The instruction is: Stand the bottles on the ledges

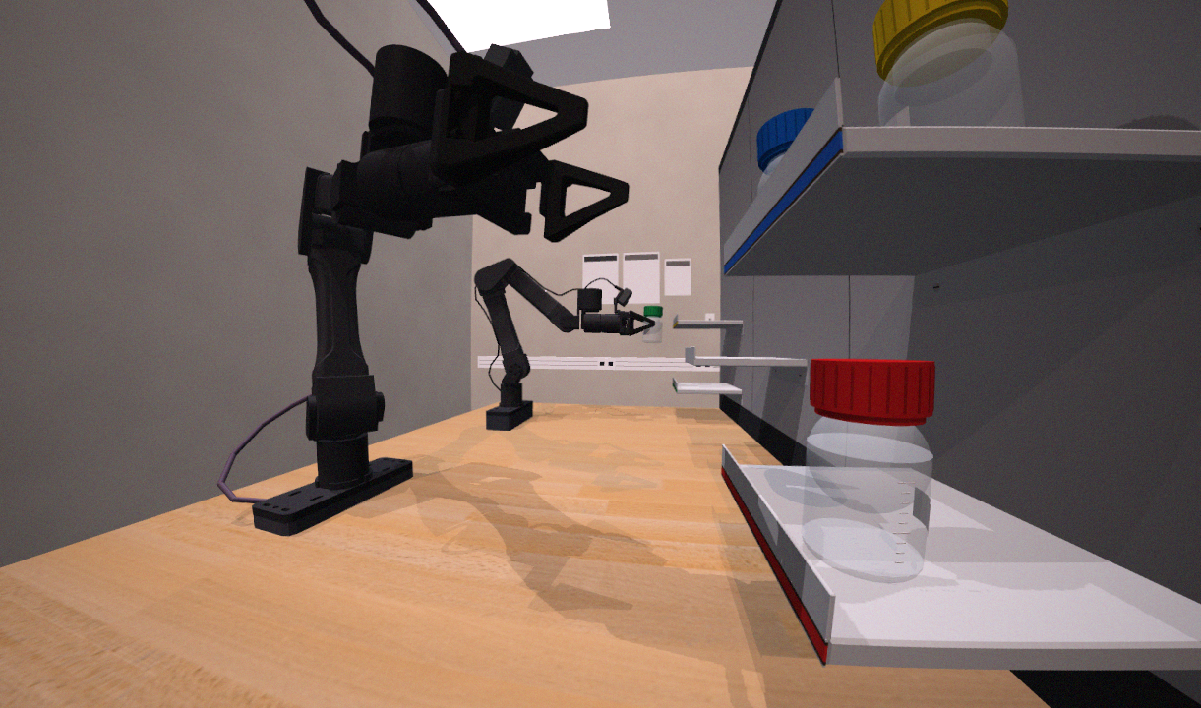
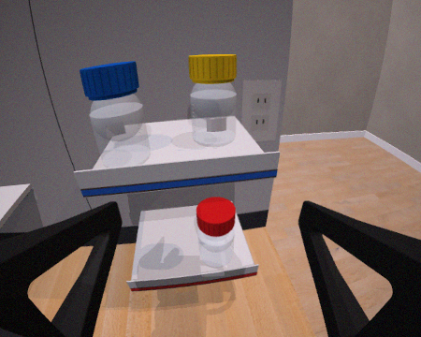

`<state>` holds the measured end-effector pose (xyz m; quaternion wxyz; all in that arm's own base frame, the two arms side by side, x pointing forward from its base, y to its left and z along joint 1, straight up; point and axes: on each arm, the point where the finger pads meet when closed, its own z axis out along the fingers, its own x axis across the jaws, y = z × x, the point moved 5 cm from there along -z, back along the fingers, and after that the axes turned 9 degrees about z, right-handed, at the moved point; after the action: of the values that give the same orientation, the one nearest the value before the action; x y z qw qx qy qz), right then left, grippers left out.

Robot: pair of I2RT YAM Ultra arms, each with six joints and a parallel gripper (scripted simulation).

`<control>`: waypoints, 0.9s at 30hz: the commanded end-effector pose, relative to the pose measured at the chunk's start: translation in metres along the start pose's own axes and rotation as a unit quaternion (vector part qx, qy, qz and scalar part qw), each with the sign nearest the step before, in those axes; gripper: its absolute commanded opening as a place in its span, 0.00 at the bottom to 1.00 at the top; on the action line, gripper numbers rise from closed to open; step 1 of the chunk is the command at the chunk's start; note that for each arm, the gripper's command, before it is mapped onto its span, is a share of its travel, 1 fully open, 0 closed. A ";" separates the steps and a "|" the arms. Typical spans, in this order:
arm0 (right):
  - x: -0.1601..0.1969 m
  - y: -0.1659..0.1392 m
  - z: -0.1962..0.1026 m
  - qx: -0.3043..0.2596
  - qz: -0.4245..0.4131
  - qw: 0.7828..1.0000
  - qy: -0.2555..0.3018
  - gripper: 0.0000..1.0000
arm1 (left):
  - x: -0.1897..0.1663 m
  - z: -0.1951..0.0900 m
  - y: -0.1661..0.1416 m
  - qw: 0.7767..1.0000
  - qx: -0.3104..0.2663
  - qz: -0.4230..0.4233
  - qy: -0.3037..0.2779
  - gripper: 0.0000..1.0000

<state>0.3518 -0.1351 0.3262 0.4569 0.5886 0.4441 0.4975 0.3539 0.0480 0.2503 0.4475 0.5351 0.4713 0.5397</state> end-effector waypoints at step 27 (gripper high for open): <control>0.021 0.146 -0.035 0.066 -0.014 0.998 -0.015 1.00 | -0.010 0.019 -0.088 1.000 -0.021 -0.001 0.007 0.52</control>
<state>0.3284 -0.1345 0.4813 0.4438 0.6067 0.4711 0.4616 0.3608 0.0523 0.1448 0.4407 0.5416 0.4819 0.5293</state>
